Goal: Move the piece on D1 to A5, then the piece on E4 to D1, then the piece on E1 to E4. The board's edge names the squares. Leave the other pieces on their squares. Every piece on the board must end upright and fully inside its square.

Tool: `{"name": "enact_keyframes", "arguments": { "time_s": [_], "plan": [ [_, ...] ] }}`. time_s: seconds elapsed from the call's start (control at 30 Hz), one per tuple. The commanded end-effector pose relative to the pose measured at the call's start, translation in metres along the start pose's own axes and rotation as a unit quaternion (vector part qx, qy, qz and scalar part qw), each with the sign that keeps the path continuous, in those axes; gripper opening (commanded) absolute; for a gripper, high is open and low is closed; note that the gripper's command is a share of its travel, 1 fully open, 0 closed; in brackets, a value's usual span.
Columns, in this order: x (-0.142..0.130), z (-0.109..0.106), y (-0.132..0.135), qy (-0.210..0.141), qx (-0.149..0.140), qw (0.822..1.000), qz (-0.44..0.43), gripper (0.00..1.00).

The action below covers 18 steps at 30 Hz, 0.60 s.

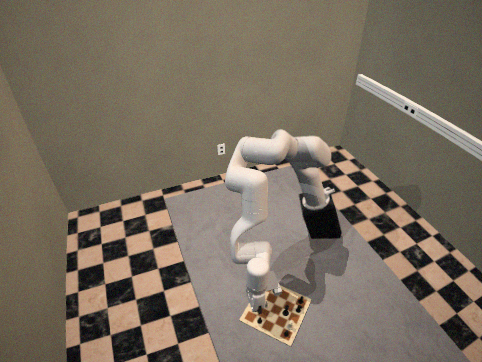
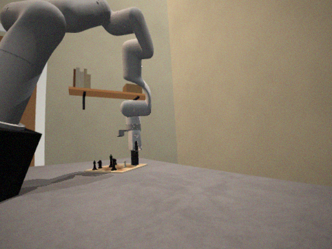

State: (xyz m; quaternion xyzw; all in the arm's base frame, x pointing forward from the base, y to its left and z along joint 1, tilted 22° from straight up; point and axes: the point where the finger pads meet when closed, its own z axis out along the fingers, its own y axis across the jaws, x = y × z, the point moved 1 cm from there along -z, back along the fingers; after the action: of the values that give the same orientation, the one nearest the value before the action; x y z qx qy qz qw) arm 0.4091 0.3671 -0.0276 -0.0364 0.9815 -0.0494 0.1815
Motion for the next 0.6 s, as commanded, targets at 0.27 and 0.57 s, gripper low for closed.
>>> {"name": "enact_keyframes", "arguments": {
  "time_s": [0.27,0.57],
  "plan": [
    [-0.0010,-0.0016,0.0016,-0.001,-0.002,1.000,0.000,0.28],
    [-0.0010,-0.0016,0.0016,-0.001,-0.002,1.000,0.000,0.35]
  ]
}}
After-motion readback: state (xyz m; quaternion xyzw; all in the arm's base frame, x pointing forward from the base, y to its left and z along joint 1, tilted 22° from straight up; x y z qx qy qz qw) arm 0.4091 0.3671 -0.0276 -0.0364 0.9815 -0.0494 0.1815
